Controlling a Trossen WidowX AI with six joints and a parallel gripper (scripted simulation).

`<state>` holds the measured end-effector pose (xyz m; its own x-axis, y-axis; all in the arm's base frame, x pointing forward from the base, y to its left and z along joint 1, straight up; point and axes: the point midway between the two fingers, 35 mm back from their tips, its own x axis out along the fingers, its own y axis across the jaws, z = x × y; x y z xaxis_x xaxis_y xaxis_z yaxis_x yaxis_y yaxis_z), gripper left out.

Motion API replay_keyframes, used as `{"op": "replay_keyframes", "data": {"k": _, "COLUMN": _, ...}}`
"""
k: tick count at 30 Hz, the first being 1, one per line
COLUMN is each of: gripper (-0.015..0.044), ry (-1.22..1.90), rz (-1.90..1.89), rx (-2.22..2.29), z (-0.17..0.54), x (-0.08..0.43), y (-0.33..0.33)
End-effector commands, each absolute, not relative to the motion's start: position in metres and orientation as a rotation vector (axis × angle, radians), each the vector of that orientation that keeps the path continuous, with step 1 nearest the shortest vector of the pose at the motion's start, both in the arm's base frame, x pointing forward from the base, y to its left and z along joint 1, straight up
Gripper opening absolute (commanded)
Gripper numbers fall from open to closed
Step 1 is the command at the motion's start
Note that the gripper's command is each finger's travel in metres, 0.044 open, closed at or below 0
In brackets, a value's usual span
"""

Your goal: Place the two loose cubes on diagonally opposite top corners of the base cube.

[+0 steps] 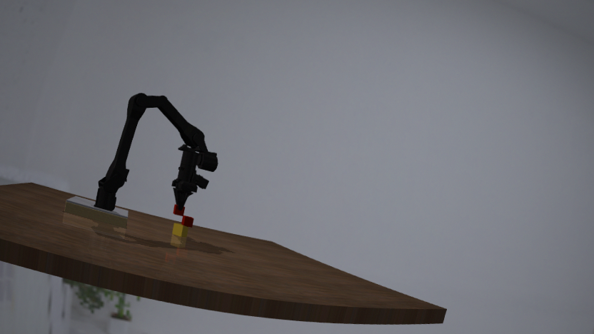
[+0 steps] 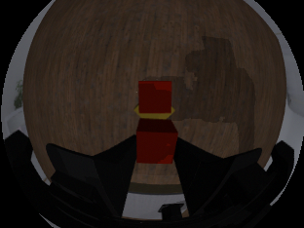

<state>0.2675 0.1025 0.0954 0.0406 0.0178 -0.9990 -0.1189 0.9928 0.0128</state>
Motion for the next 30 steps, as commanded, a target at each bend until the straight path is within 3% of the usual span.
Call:
{"op": "replay_keyframes", "data": {"k": 1, "gripper": 0.0105, "ry": 1.537, "rz": 0.1, "rx": -0.087, "z": 0.086, "x": 0.266, "y": 0.101}}
{"op": "replay_keyframes", "data": {"k": 30, "gripper": 0.0105, "ry": 1.537, "rz": 0.1, "rx": -0.087, "z": 0.066, "x": 0.268, "y": 0.102}}
